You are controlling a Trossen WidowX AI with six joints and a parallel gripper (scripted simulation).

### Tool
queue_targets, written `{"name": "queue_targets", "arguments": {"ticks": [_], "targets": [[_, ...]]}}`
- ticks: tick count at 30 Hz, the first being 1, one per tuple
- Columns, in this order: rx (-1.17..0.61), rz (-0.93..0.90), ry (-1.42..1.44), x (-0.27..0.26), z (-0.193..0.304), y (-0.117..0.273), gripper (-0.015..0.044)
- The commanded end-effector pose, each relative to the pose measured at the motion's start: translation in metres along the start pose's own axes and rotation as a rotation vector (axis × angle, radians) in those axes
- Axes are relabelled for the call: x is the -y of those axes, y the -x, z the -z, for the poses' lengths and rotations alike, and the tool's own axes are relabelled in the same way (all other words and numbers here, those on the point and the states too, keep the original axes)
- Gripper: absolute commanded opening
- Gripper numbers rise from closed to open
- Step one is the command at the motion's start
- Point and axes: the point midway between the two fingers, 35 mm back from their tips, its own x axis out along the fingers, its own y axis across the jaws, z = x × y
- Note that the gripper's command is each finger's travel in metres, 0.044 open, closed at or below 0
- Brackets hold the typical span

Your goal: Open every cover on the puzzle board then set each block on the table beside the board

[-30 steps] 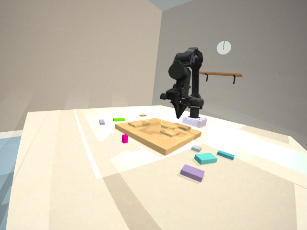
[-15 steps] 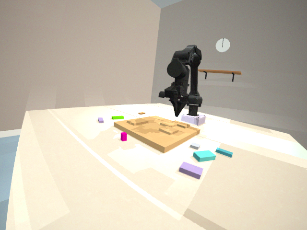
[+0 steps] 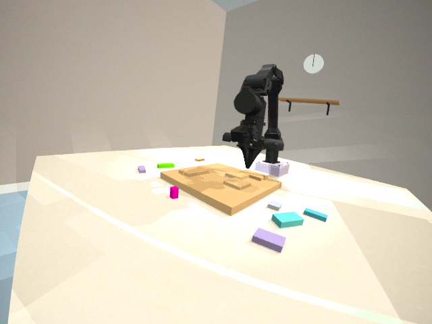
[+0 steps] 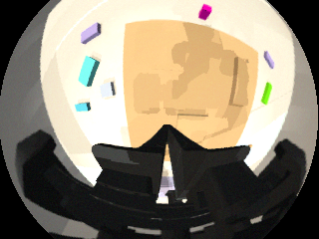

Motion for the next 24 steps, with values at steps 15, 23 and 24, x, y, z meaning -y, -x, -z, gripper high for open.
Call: {"name": "queue_targets", "arguments": {"ticks": [15,23,24], "targets": [[-0.009,0.007,0.005,0.001,0.001,-0.021,0.0],[-0.009,0.007,0.005,0.001,0.002,-0.029,0.0],[-0.009,0.007,0.005,0.001,0.002,-0.03,0.0]]}}
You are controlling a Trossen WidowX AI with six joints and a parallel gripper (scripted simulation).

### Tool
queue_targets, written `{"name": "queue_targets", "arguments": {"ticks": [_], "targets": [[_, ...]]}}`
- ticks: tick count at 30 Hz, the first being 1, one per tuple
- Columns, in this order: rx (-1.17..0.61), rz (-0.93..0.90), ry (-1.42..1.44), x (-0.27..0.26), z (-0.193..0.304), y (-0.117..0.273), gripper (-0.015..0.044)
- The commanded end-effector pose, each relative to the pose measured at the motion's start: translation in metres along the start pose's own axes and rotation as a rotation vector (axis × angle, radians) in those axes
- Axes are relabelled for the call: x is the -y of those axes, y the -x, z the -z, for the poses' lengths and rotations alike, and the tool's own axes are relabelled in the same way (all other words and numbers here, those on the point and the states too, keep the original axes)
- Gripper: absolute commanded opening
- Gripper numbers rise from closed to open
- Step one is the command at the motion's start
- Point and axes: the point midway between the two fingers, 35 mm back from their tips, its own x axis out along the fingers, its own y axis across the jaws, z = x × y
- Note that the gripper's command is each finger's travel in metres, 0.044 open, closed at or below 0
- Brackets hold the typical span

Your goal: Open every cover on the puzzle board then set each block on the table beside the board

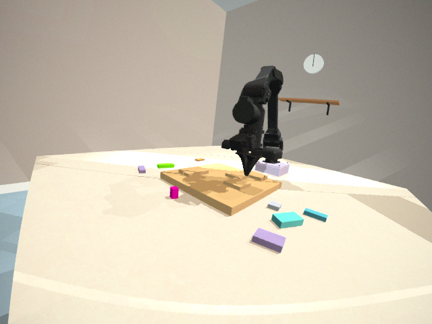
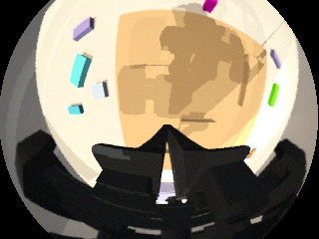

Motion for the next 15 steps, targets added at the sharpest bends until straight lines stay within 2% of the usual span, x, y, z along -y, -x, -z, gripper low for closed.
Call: {"name": "queue_targets", "arguments": {"ticks": [1,15], "targets": [[-0.009,0.007,0.005,0.001,0.002,-0.007,0.0],[-0.009,0.007,0.005,0.002,0.003,-0.021,0.0]]}}
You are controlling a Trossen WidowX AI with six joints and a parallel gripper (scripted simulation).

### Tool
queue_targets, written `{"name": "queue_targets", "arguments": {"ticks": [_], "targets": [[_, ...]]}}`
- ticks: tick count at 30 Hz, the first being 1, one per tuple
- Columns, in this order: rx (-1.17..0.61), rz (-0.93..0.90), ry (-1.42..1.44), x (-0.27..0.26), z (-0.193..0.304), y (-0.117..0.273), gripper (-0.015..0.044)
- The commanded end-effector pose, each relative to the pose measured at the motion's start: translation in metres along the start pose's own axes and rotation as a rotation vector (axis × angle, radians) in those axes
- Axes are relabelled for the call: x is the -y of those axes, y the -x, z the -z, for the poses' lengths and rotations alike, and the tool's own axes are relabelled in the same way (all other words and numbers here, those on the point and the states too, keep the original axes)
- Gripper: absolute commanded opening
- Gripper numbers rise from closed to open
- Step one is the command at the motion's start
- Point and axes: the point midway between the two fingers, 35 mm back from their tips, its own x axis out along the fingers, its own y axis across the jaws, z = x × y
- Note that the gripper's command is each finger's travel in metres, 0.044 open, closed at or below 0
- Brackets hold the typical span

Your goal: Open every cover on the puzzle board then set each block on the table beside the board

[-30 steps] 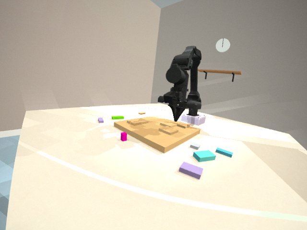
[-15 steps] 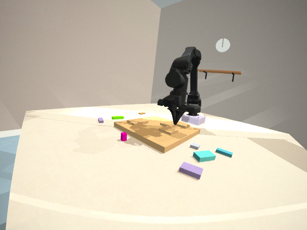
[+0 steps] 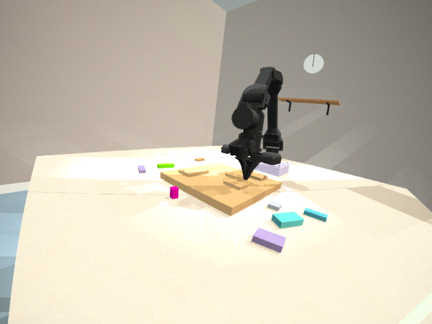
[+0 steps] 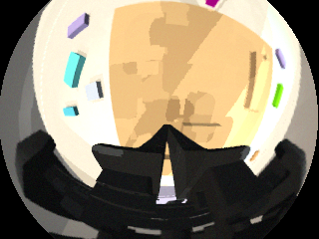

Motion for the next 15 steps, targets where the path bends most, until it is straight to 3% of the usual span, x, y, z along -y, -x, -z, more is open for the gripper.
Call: {"name": "queue_targets", "arguments": {"ticks": [1,15], "targets": [[-0.009,0.007,0.005,0.001,0.002,-0.007,0.0],[-0.008,0.007,0.005,0.001,-0.008,-0.006,0.0]]}}
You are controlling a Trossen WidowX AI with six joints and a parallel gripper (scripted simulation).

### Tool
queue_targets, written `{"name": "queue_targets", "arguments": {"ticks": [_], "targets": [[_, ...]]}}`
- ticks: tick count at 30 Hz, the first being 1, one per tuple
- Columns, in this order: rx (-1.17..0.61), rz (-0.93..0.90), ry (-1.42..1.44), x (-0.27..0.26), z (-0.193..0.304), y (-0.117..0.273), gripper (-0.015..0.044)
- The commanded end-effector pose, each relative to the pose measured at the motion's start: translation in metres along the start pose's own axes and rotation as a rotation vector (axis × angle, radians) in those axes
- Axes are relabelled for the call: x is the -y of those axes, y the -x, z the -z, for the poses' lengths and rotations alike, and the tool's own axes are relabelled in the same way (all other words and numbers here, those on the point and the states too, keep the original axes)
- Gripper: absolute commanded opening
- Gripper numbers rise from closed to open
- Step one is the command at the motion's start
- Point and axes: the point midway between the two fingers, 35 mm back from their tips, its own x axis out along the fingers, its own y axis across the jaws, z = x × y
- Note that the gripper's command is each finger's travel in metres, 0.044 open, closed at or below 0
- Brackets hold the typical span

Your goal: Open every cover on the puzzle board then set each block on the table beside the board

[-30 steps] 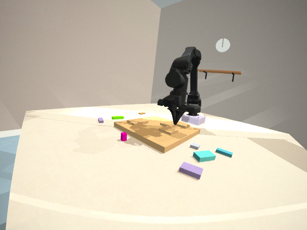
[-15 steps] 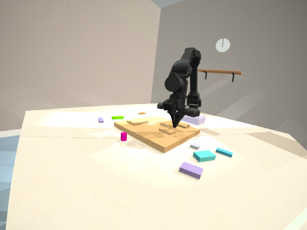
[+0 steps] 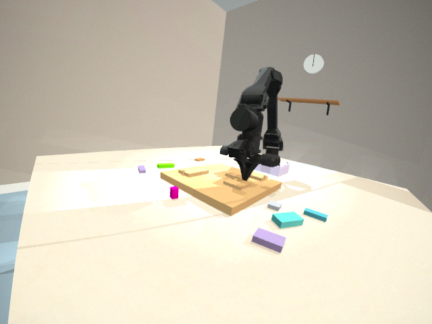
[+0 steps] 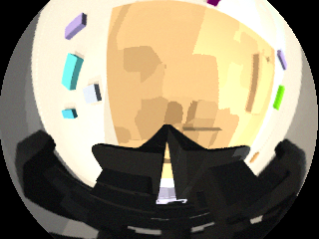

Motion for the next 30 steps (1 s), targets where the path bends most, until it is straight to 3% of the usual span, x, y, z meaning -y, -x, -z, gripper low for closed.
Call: {"name": "queue_targets", "arguments": {"ticks": [1,30], "targets": [[-0.003,0.005,0.004,0.0,-0.005,-0.001,0.0],[-0.001,0.005,0.004,-0.001,-0.034,0.001,0.0]]}}
